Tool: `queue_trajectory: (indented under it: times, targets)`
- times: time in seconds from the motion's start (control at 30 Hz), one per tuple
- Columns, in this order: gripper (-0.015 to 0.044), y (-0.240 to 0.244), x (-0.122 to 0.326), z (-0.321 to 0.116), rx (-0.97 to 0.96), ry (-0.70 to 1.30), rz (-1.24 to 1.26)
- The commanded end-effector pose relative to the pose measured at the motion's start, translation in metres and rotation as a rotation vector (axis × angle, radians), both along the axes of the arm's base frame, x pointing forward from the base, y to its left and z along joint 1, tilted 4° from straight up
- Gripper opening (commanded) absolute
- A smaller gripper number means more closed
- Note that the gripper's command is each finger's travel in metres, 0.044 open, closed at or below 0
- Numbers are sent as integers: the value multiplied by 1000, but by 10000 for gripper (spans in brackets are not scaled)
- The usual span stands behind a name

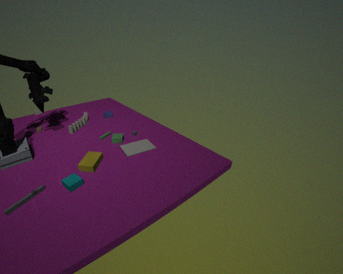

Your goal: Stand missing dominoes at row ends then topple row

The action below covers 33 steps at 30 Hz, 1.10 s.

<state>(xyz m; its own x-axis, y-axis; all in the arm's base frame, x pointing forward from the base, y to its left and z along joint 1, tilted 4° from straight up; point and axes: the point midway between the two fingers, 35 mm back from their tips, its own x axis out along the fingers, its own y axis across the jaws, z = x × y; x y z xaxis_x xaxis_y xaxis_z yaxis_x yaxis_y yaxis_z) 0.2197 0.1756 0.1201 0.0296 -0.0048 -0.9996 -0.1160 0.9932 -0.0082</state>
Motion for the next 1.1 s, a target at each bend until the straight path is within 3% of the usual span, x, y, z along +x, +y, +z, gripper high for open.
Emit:
queue_trajectory:
  times: [0.0,1.07]
  targets:
    - [30,4,3,-8,-14,-71,41]
    - [30,41,14,-46,-24,-742,200]
